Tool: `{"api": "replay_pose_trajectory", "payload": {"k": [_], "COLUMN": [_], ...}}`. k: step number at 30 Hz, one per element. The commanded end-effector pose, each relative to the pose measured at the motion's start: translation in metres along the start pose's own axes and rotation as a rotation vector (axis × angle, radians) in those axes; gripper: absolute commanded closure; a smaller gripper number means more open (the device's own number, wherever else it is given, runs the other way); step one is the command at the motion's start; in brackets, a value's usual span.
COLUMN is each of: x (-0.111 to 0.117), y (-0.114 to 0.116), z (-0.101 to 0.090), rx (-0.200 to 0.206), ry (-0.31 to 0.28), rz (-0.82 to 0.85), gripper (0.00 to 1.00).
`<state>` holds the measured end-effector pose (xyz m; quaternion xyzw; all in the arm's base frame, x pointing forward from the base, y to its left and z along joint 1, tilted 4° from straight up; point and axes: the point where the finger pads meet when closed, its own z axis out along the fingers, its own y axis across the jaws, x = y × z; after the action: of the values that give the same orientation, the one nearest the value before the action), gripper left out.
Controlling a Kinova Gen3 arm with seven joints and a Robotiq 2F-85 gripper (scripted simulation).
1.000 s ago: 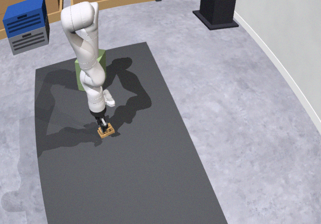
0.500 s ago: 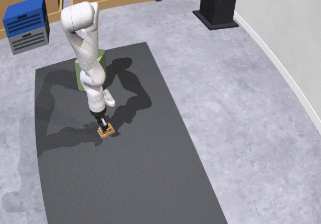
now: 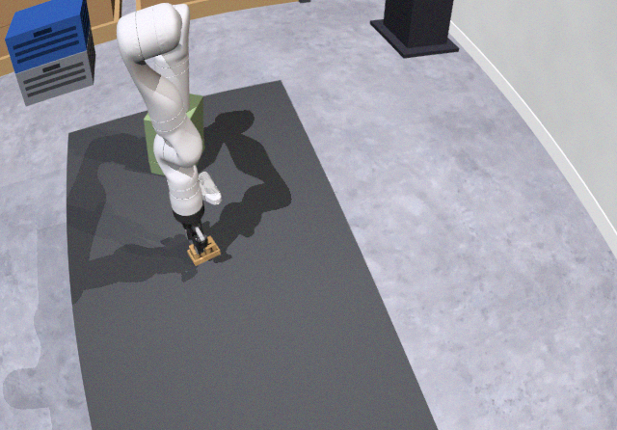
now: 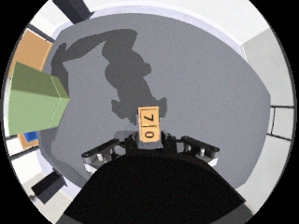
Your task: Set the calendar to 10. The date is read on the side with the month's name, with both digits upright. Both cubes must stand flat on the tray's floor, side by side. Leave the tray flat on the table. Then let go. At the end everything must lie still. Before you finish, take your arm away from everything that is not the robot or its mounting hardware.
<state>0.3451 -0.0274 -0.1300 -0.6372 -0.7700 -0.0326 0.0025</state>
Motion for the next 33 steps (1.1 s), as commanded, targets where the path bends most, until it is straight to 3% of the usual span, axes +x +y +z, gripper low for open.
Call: {"api": "replay_pose_trajectory", "payload": {"k": [1, 25, 33], "x": [0.001, 0.0, 0.0], "y": [-0.001, 0.001, 0.002], "z": [0.001, 0.003, 0.015], "rx": [-0.001, -0.004, -0.005], "ry": [-0.001, -0.002, -0.002], "rz": [-0.012, -0.011, -0.011], "gripper": [0.54, 0.54, 0.54]}}
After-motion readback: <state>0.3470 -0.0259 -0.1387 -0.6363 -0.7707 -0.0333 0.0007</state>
